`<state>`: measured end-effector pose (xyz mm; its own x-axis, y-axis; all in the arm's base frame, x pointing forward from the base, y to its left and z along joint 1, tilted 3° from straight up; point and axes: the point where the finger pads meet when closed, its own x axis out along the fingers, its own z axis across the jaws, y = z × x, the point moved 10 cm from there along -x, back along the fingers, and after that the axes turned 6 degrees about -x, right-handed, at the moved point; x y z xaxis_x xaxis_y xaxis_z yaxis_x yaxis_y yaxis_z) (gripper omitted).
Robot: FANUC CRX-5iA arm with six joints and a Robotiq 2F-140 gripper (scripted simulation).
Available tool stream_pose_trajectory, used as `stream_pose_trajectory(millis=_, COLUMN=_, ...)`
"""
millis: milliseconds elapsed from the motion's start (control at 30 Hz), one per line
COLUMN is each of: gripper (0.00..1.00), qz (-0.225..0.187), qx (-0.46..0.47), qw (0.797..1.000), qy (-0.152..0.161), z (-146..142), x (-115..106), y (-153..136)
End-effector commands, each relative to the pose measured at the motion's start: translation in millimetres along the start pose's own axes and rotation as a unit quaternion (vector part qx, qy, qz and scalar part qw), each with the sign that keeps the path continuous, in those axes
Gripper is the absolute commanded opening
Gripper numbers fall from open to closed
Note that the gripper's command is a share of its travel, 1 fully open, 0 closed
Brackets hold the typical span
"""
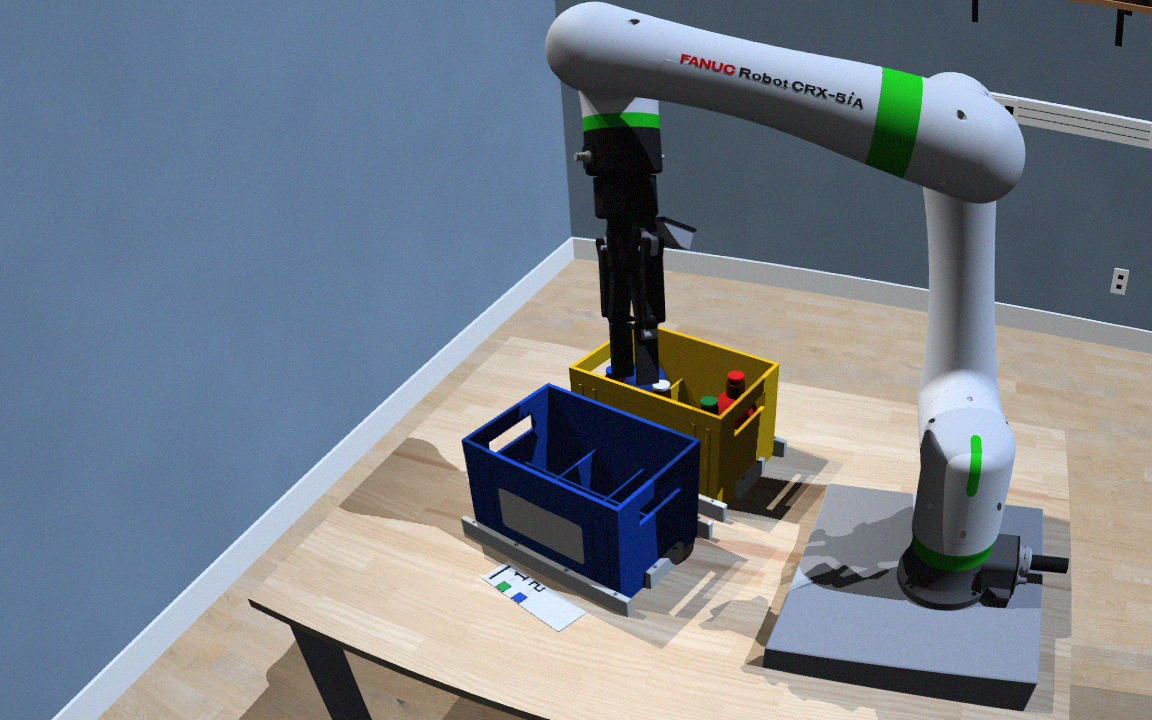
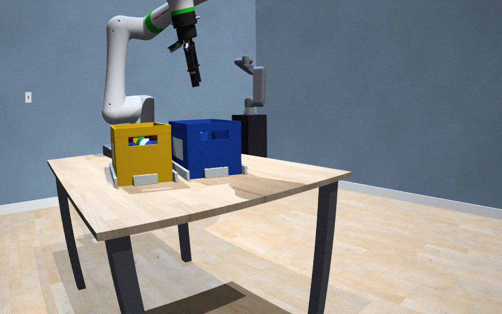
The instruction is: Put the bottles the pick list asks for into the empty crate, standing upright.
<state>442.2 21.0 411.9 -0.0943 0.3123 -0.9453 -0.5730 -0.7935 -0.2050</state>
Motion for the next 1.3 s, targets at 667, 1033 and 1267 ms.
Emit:
stream_pose_trajectory(millis=667, gripper=0.44, qz=0.054, qx=-0.321, qw=0.945, qy=0.005, z=42.7, x=19.8, y=-60.8)
stream_pose_trajectory(millis=1033, gripper=0.44, qz=0.082, qx=-0.486, qw=0.87, qy=0.0, z=72.3, x=31.3, y=-92.6)
stream_pose_trajectory(millis=1267, gripper=0.44, qz=0.093, qx=-0.556, qw=0.826, qy=-0.003, z=87.1, x=36.5, y=-106.3)
